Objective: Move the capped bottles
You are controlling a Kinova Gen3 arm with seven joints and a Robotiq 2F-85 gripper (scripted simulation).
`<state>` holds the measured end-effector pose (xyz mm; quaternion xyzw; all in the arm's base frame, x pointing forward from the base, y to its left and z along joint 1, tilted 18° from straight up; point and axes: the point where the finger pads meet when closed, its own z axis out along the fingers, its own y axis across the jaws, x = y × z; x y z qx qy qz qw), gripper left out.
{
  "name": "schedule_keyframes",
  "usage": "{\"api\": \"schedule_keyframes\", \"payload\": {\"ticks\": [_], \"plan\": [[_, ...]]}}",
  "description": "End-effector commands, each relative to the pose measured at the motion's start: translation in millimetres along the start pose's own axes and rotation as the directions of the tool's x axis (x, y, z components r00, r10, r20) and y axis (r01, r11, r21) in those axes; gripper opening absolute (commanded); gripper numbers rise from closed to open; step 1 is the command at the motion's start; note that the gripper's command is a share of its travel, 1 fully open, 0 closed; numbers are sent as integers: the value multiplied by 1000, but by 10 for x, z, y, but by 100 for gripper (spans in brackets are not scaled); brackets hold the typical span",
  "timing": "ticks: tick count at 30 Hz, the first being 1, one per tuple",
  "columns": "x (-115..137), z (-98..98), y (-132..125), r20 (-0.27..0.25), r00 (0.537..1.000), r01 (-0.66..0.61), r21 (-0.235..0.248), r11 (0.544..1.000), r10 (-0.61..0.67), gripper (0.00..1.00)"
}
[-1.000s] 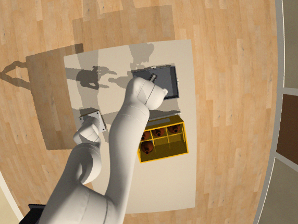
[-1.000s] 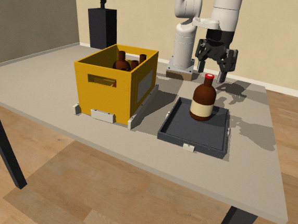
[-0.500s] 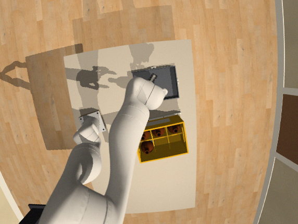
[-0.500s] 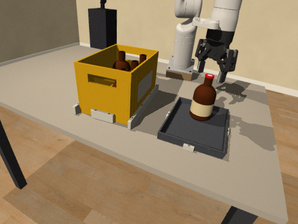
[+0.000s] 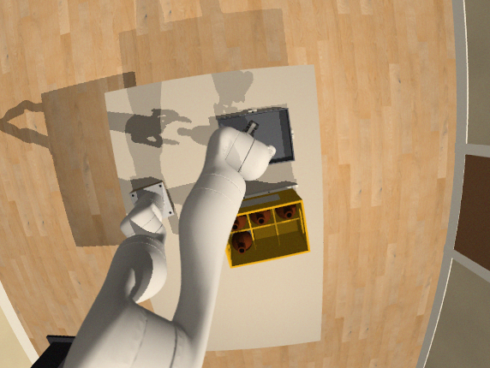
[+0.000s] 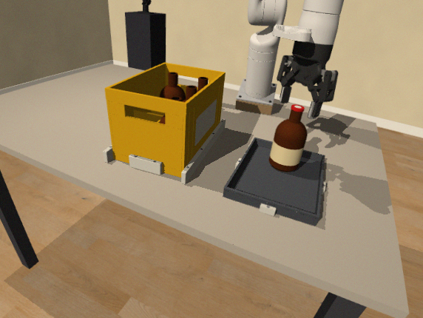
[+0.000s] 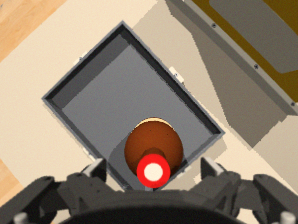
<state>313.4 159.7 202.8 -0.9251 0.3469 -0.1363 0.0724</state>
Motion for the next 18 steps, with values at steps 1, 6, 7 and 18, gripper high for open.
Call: {"api": "schedule_keyframes", "payload": {"ticks": [1, 6, 7, 18], "plan": [[1, -4, -4, 0, 1000, 0, 1, 1000, 0, 100], [1, -170, -4, 0, 1000, 0, 1, 1000, 0, 100], [1, -204, -4, 0, 1000, 0, 1, 1000, 0, 100], [1, -504, -4, 0, 1000, 0, 0, 1000, 0, 100]]}}
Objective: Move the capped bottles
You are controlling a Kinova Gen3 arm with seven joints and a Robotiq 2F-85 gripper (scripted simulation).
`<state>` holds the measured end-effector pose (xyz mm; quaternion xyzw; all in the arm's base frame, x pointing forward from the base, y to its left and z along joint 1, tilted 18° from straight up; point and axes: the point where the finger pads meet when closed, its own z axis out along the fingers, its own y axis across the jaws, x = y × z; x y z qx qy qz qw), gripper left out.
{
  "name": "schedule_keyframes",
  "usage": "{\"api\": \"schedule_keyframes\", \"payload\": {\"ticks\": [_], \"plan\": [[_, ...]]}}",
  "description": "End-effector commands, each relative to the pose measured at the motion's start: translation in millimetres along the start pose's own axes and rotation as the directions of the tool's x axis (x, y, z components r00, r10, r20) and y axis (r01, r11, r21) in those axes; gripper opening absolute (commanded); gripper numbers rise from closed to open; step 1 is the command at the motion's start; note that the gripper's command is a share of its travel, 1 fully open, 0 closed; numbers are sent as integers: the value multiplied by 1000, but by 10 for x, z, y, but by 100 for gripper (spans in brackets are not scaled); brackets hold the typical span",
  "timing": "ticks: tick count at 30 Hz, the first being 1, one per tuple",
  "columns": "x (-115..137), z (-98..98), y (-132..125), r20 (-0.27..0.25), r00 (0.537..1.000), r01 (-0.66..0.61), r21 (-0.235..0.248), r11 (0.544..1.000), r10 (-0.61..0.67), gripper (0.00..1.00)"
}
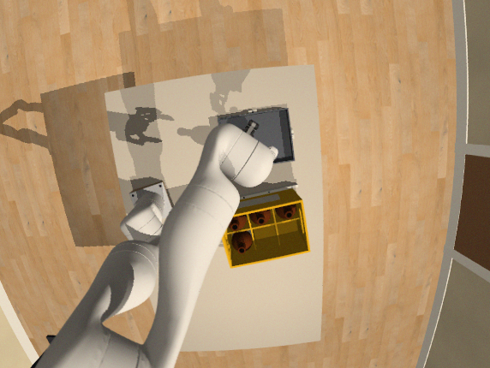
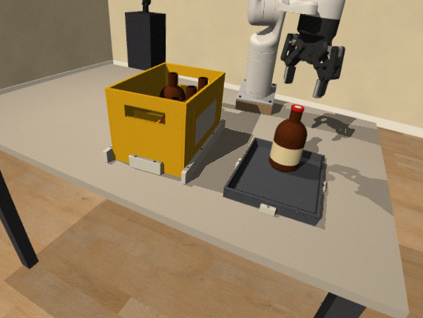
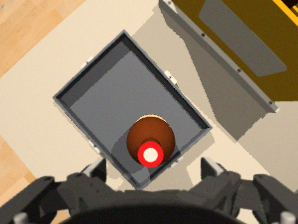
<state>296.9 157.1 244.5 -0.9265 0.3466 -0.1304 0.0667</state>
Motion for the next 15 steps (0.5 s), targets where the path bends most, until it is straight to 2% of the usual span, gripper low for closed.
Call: {"api": "schedule_keyframes", "payload": {"ticks": [1, 15], "plan": [[2, -14, -6, -1, 1000, 0, 2, 1000, 0, 100], [26, -157, -43, -7, 1000, -2, 14, 1000, 2, 100]]}}
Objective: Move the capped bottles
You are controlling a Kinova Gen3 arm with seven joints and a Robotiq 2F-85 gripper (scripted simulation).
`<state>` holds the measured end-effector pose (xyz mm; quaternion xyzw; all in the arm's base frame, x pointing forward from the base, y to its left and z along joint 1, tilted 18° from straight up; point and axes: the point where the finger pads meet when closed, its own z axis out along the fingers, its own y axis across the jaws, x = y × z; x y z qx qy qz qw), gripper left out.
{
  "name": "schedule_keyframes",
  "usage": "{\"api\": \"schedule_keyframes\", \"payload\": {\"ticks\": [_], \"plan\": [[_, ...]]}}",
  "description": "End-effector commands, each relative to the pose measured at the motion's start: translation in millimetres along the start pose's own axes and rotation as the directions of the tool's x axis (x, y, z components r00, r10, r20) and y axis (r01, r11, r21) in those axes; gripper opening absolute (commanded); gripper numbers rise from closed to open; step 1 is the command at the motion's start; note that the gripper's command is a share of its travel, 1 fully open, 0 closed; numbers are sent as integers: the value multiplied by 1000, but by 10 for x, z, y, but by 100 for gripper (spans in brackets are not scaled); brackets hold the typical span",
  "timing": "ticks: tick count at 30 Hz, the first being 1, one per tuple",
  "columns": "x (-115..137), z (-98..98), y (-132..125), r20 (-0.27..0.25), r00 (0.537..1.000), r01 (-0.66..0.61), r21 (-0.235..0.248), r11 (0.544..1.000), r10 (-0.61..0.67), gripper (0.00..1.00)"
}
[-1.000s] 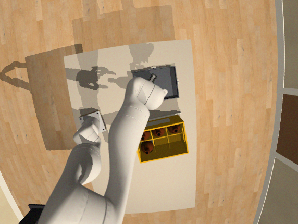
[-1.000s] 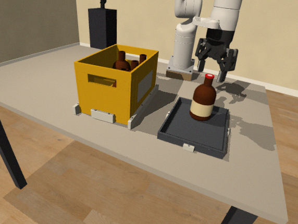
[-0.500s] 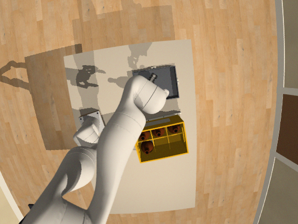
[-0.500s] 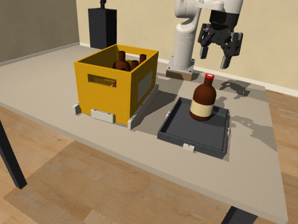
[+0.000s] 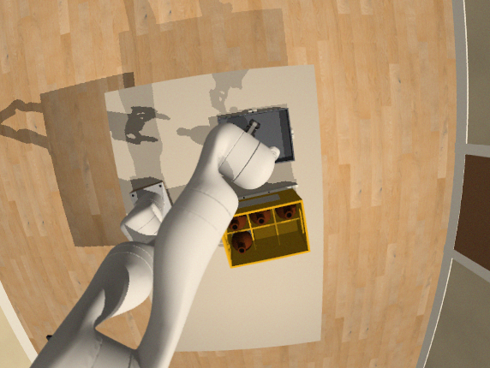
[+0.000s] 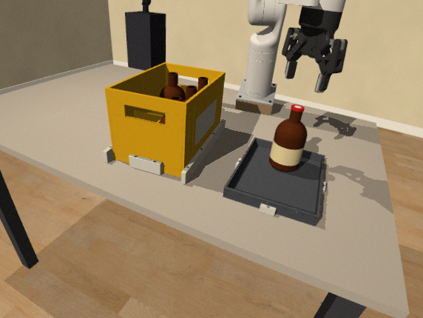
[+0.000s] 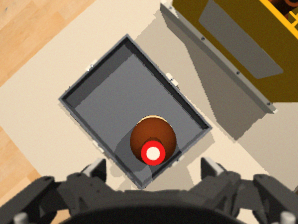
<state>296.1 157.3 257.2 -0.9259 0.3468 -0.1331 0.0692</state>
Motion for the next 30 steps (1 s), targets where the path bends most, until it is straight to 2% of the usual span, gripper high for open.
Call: {"api": "schedule_keyframes", "payload": {"ticks": [1, 3, 17, 20, 30], "plan": [[9, -33, -19, -4, 1000, -1, 8, 1000, 1, 100], [4, -52, -11, -2, 1000, 0, 4, 1000, 0, 100], [3, -519, -7, -2, 1000, 0, 4, 1000, 0, 100], [-6, -497, 12, 3, 1000, 1, -6, 1000, -1, 100], [3, -727, -8, 0, 1000, 0, 1, 1000, 0, 100]]}}
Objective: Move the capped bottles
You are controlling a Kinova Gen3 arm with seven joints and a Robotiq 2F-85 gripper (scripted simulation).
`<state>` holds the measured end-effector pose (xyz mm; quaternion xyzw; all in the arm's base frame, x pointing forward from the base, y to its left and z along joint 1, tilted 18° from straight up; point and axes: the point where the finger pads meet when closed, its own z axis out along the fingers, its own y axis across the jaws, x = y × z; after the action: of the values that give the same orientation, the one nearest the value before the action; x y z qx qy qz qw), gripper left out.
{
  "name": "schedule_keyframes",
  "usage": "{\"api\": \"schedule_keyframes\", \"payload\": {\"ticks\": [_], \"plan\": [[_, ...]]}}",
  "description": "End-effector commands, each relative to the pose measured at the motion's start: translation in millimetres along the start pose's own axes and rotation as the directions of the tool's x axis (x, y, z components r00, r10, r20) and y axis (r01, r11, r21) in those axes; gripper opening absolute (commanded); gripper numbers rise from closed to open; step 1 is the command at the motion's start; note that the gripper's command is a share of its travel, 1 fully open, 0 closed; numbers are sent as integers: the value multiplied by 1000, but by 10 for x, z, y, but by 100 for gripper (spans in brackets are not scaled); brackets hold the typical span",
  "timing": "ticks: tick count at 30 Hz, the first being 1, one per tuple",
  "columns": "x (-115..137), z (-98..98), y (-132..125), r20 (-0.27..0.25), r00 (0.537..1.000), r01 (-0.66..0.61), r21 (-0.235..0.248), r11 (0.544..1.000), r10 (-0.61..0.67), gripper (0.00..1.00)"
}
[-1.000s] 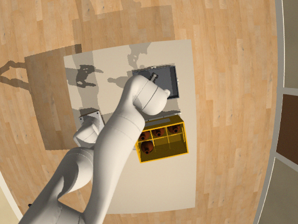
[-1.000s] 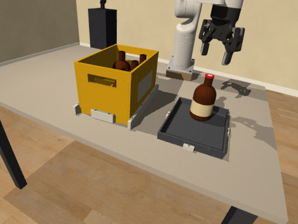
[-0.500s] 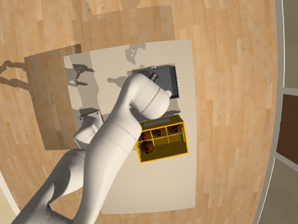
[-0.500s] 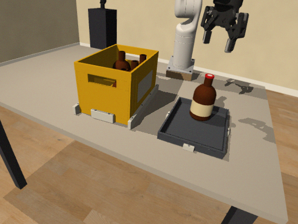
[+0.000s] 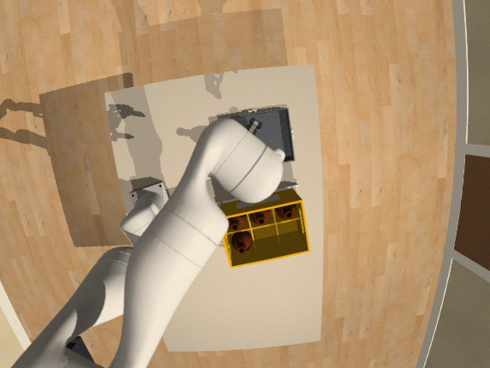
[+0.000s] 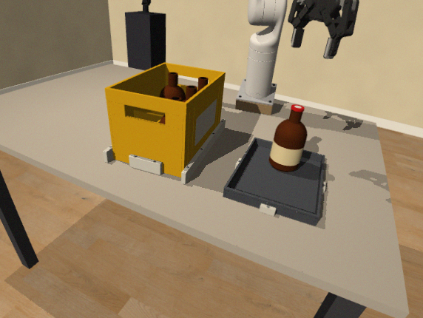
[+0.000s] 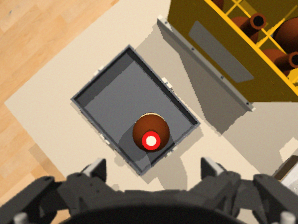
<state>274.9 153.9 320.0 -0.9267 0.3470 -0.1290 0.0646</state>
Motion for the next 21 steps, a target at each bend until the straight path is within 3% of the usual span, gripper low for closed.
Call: {"api": "schedule_keyframes", "payload": {"ticks": [1, 4, 21], "plan": [[10, -87, -29, -5, 1000, -1, 13, 1000, 1, 100], [12, -156, -34, -6, 1000, -1, 15, 1000, 1, 100], [8, -129, -21, -3, 1000, -1, 9, 1000, 1, 100]]}}
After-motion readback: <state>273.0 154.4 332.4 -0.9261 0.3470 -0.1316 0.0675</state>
